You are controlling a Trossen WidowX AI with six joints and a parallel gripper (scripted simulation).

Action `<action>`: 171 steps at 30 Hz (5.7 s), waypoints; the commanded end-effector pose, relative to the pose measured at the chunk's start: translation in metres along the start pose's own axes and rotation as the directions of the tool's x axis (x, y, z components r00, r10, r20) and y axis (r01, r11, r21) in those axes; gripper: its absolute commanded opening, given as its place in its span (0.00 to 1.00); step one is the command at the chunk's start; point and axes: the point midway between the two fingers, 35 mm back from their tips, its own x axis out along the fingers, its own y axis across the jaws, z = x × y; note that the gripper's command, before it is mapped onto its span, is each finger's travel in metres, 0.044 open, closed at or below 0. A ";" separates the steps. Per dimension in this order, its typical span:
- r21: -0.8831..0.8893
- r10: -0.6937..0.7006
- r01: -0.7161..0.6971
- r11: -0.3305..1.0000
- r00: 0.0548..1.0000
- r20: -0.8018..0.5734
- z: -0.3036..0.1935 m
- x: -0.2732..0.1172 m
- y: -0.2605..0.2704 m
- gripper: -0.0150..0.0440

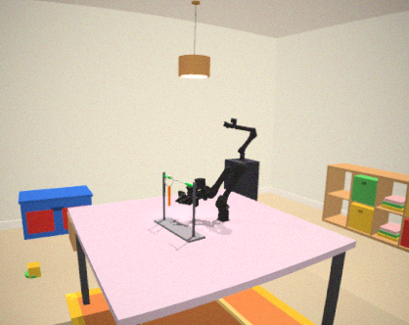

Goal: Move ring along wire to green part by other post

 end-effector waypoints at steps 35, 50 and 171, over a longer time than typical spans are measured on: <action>0.006 0.000 0.000 1.000 1.000 0.025 0.016 0.054 -0.003 0.53; 0.007 0.000 0.000 1.000 1.000 0.029 0.015 0.078 0.000 0.53; -0.011 -0.015 0.016 1.000 0.999 0.033 0.034 0.083 0.041 0.00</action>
